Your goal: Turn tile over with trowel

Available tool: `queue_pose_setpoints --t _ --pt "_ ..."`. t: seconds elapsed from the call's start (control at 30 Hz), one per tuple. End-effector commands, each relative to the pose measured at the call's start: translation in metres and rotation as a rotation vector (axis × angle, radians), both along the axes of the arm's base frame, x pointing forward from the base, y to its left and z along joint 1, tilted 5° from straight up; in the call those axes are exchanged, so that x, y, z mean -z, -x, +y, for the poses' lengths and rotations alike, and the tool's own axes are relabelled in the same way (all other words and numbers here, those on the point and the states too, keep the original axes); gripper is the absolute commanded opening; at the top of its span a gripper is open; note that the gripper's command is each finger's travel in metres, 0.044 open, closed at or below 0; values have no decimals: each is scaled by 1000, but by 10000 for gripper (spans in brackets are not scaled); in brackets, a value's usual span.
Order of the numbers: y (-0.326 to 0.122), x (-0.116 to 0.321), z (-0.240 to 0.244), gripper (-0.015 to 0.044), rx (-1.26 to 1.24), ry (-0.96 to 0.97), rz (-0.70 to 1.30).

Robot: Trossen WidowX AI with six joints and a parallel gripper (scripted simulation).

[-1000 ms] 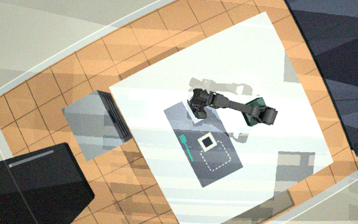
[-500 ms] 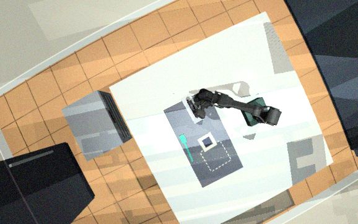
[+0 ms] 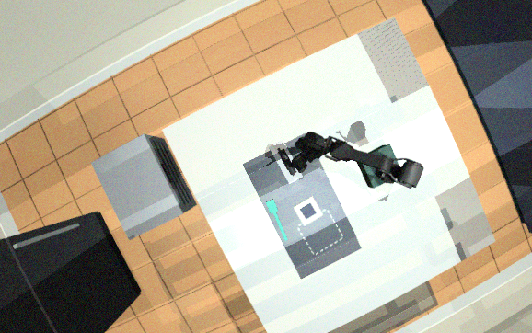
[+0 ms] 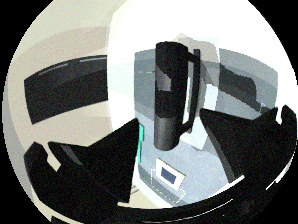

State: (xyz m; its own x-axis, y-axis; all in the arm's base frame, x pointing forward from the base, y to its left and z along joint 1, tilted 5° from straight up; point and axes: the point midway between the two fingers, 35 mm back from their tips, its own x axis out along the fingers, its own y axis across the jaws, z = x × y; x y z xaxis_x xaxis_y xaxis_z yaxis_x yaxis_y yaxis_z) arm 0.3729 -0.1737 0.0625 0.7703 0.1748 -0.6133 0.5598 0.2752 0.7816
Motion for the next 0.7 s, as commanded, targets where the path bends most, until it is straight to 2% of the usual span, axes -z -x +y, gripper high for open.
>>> queue_pose_setpoints --t 0.0,0.67 --pt "8 2 6 300 84 -134 -7" --pt "-3 10 9 300 90 -148 -11"
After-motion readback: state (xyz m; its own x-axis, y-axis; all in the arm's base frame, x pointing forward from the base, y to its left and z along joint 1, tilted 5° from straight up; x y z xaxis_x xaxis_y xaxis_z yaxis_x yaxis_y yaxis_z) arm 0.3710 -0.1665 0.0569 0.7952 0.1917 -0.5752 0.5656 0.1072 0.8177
